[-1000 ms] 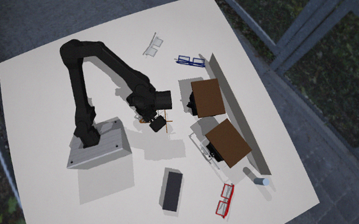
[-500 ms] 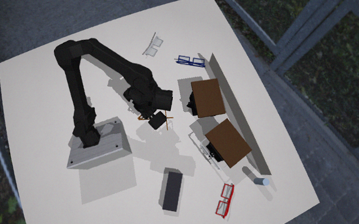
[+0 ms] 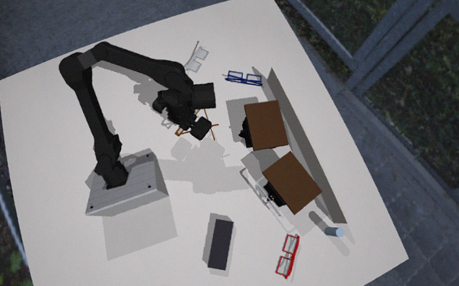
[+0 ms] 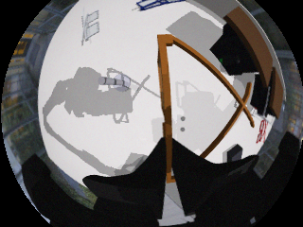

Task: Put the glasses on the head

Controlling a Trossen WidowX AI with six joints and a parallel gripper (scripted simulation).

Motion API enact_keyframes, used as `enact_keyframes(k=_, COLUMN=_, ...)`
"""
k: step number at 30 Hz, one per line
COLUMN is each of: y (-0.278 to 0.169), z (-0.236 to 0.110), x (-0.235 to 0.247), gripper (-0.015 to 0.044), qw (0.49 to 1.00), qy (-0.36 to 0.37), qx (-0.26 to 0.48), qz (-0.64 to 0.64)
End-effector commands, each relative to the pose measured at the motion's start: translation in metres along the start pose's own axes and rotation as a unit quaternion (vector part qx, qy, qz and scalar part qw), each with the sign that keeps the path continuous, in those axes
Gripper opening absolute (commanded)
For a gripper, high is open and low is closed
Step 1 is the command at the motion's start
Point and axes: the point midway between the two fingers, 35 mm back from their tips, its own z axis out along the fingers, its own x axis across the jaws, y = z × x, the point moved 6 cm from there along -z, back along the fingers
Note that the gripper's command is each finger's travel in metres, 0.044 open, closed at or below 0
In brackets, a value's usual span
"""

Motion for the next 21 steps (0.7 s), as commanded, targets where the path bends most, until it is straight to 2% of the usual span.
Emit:
enact_keyframes(k=1, y=0.016, z=-0.003, x=0.023, gripper=0.0, qw=0.999, qy=-0.002, qx=-0.006, qz=-0.039)
enact_keyframes(k=14, y=0.046, z=-0.007, x=0.101, gripper=0.0, qw=0.988, qy=0.009, qx=-0.015, qz=-0.155)
enact_keyframes(k=21, y=0.047, z=-0.007, x=0.106, gripper=0.0, qw=0.987, qy=0.01, qx=-0.016, qz=-0.161)
